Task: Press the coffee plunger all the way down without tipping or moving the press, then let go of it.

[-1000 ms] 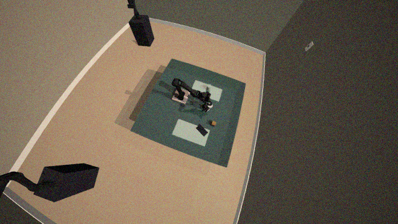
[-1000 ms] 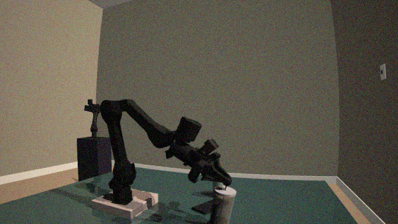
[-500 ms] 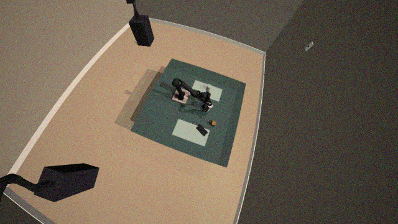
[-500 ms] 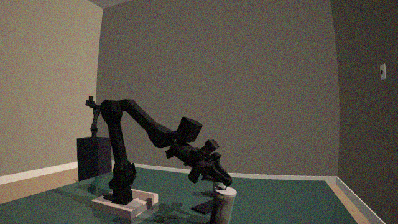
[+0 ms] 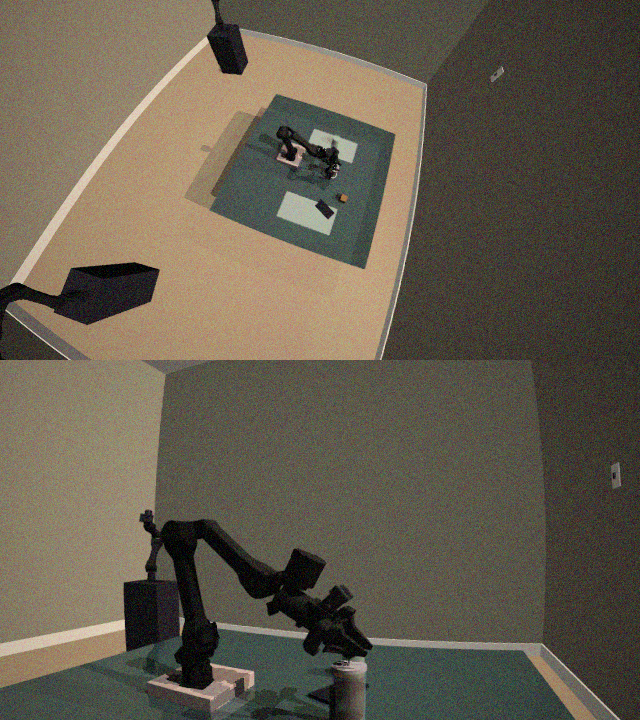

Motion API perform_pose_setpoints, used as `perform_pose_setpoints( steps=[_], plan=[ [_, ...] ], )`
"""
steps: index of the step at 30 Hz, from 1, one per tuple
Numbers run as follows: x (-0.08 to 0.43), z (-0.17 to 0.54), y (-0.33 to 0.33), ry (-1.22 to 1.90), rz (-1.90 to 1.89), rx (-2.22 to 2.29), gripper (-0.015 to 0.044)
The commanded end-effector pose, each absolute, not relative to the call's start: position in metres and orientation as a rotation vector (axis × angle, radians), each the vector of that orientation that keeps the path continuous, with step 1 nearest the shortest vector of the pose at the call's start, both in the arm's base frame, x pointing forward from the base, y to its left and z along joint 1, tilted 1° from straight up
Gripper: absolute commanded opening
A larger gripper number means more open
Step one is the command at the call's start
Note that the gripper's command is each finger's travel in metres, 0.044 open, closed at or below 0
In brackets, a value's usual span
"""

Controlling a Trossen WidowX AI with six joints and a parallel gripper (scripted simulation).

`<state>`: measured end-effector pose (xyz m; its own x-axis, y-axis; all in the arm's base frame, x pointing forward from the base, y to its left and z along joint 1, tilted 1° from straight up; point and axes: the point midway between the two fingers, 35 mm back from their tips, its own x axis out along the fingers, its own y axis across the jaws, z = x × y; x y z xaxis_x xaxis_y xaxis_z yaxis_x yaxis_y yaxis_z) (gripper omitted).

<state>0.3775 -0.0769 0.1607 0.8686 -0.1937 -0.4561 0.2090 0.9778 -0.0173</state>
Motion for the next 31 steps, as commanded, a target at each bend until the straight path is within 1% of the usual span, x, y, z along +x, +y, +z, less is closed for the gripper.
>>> perform_pose_setpoints(
  steps=[1, 5, 6, 10, 17, 31],
  plan=[
    [0.377, 0.16, -0.077, 0.477, -0.211, 0.033, 0.0327],
    [0.377, 0.16, -0.077, 0.477, -0.211, 0.033, 0.0432],
    [0.377, 0.16, -0.077, 0.477, -0.211, 0.033, 0.044],
    [0.376, 0.168, -0.076, 0.479, -0.21, 0.033, 0.044],
    [0.347, 0.236, -0.067, 0.5, -0.207, 0.029, 0.044],
    [0.346, 0.235, -0.066, 0.501, -0.207, 0.029, 0.044]
  ],
)
